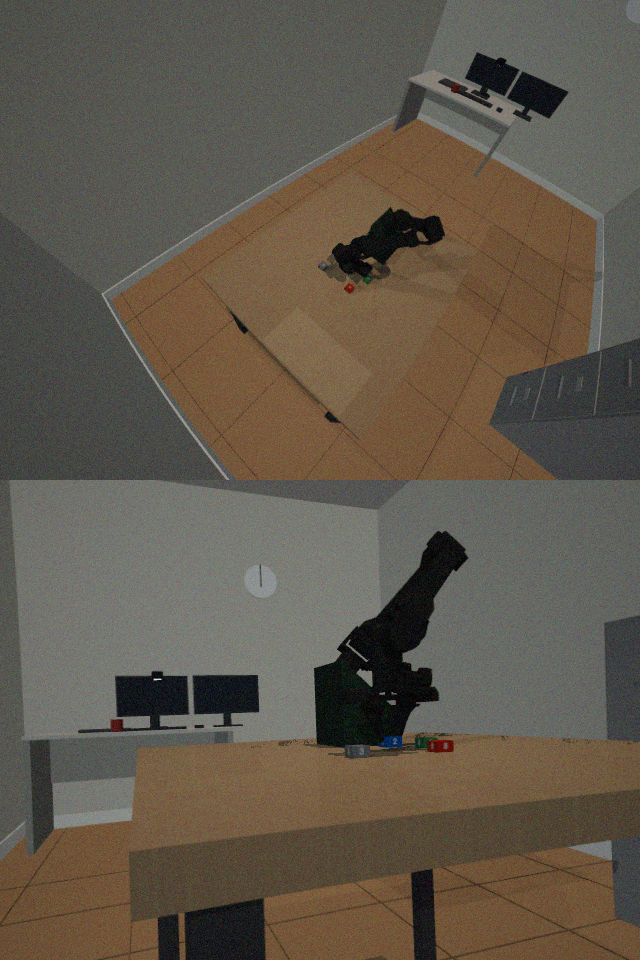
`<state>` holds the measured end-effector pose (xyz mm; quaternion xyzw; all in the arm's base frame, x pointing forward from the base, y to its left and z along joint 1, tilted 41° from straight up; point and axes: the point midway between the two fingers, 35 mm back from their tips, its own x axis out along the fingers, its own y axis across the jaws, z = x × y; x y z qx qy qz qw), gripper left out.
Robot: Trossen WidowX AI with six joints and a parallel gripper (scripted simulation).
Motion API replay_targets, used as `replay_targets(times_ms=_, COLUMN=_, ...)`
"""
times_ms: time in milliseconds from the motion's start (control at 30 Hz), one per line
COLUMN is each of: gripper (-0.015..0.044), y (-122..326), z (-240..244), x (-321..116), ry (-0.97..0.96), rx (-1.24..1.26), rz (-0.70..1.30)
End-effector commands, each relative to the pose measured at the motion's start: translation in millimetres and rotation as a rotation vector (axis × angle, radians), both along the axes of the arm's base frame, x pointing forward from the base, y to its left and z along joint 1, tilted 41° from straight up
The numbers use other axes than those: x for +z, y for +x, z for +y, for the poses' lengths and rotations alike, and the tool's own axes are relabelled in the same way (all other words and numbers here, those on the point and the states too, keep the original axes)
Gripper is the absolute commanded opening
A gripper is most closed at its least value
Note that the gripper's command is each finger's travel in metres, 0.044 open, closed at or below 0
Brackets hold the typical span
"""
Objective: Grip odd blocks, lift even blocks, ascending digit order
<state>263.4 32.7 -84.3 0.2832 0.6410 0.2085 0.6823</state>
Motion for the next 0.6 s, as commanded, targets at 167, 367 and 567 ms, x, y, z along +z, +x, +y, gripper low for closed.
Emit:
replay_targets(times_ms=167, gripper=0.012, y=-0.6, z=5.7, x=-6.8, ry=0.001, rx=-0.004, rz=0.008)
replay_targets(times_ms=367, gripper=0.012, y=-0.6, z=5.7, x=-6.8, ry=0.001, rx=-0.004, rz=0.008)
replay_targets(times_ms=567, gripper=0.0251, y=-0.6, z=5.7, x=-6.8, ry=0.001, rx=-0.004, rz=0.008)
